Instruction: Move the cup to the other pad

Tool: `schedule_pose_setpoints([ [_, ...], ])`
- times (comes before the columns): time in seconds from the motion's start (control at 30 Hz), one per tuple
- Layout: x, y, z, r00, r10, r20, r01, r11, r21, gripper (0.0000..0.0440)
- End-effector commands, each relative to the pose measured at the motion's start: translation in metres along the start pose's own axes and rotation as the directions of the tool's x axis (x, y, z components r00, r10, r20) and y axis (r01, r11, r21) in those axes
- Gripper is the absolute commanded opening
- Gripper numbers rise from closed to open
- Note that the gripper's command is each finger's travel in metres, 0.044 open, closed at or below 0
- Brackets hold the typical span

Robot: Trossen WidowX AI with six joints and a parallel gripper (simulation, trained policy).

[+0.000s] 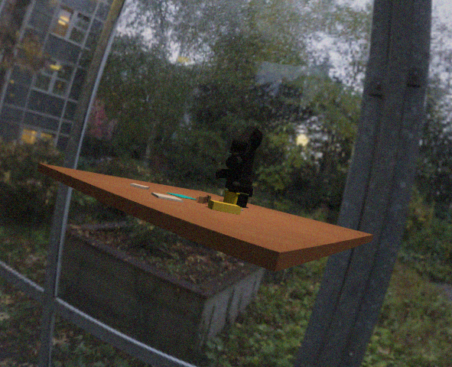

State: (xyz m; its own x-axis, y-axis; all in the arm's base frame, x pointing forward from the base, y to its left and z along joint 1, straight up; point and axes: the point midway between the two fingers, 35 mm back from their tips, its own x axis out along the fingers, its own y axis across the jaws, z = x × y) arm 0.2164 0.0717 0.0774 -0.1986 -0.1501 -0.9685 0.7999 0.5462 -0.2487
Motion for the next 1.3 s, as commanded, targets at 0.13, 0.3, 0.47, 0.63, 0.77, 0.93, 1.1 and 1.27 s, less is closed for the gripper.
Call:
schedule_pose_setpoints([
  [0.13,0.017,0.002,0.001,1.000,0.003,0.009,-0.003,0.999,-0.046,0.0111],
  [0.3,0.016,0.002,0.003,1.000,0.019,0.021,-0.017,0.998,-0.067,0.0015],
  [0.47,0.010,0.002,0.005,0.999,0.039,0.021,-0.038,0.998,-0.060,0.0005],
  [0.63,0.004,0.002,0.007,0.998,0.060,0.021,-0.059,0.997,-0.045,0.0004],
  [0.77,-0.003,0.001,0.009,0.997,0.077,0.021,-0.076,0.997,-0.027,0.0000],
  [0.93,-0.017,-0.001,0.013,0.994,0.106,0.020,-0.107,0.994,0.009,0.0000],
  [1.1,-0.035,-0.004,0.018,0.989,0.143,0.023,-0.144,0.988,0.054,0.0000],
  [1.27,-0.051,-0.006,0.026,0.984,0.176,0.031,-0.178,0.979,0.096,0.0000],
])
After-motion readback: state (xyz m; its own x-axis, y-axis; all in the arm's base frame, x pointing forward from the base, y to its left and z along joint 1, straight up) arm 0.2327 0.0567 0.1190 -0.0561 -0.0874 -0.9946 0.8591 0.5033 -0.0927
